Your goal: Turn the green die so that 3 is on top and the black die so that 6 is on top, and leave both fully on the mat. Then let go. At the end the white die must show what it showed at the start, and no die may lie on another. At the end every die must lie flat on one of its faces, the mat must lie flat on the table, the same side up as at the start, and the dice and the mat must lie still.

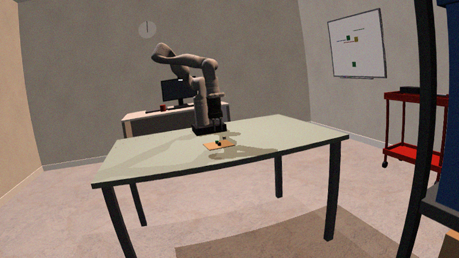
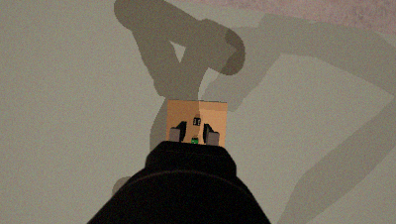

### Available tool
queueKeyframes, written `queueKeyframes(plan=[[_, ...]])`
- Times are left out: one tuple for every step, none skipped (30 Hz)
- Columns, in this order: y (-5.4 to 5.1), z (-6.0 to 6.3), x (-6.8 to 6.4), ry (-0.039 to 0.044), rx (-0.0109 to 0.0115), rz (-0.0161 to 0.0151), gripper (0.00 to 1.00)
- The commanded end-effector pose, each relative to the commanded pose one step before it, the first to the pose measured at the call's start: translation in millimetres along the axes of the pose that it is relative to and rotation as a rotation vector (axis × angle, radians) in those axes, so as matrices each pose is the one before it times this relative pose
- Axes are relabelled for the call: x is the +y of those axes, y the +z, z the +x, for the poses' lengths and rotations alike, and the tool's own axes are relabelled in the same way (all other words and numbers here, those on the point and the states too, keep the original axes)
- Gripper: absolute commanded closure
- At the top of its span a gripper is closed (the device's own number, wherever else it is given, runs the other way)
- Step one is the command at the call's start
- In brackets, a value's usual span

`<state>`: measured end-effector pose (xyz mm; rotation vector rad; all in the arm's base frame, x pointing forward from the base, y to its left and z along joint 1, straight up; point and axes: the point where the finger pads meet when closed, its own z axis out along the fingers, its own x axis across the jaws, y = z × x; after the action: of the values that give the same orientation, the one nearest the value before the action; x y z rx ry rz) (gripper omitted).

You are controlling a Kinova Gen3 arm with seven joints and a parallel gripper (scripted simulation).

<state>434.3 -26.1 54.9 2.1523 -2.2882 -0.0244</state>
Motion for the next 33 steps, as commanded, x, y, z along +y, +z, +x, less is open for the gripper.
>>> queueKeyframes(plan=[[-8.78,3.21,-3.05,0.00603,0.00496,0.01046,0.36],[-1.02,0.00,0.00,-0.00001,0.00000,0.00000,0.36],[-0.56,0.00,0.00,-0.00001,0.00000,0.00000,0.36],[-0.22,0.00,0.00,0.00000,0.00000,0.00000,0.36],[-0.03,0.00,0.00,0.00000,0.00000,0.00000,0.36],[0.00,0.00,0.00,0.00000,0.00000,0.00000,0.00],[0.00,0.00,0.00,0.00000,0.00000,0.00000,0.00],[0.00,0.00,0.00,0.00000,0.00000,0.00000,0.00],[0.00,0.00,0.00,0.00000,0.00000,0.00000,0.00],[0.00,0.00,0.00,0.00000,0.00000,0.00000,0.00],[0.00,0.00,0.00,0.00000,0.00000,0.00000,0.00],[0.00,0.00,0.00,0.00000,0.00000,0.00000,0.00],[0.00,0.00,0.00,0.00000,0.00000,0.00000,0.00],[0.00,0.00,0.00,0.00000,0.00000,0.00000,0.00],[0.00,0.00,0.00,0.00000,0.00000,0.00000,0.00],[0.00,0.00,0.00,0.00000,0.00000,0.00000,0.00],[0.00,0.00,0.00,0.00000,0.00000,0.00000,0.00],[0.00,0.00,0.00,0.00000,0.00000,0.00000,0.00],[0.00,0.00,0.00,0.00000,0.00000,0.00000,0.00],[0.00,0.00,0.00,0.00000,0.00000,0.00000,0.00],[0.00,0.00,0.00,0.00000,0.00000,0.00000,0.00],[0.00,0.00,0.00,0.00000,0.00000,0.00000,0.00],[0.00,0.00,0.00,0.00000,0.00000,0.00000,0.00],[0.00,0.00,0.00,0.00000,0.00000,0.00000,0.00],[0.00,0.00,0.00,0.00000,0.00000,0.00000,0.00],[-0.03,0.00,0.00,0.00000,0.00000,0.00000,0.00],[-0.18,0.00,0.00,0.00000,0.00000,0.00000,0.00],[-0.46,0.00,0.00,0.00000,0.00000,0.00000,0.00],[-0.83,0.00,0.00,0.00001,0.00000,0.00000,0.00],[0.00,0.00,0.00,0.00000,0.00000,0.00000,0.00],[0.00,0.00,0.00,0.00000,0.00000,0.00000,0.00],[-1.27,0.00,0.00,0.00000,0.00000,0.00000,0.00],[-1.75,0.00,0.01,-0.00001,-0.00001,0.00000,0.00]])
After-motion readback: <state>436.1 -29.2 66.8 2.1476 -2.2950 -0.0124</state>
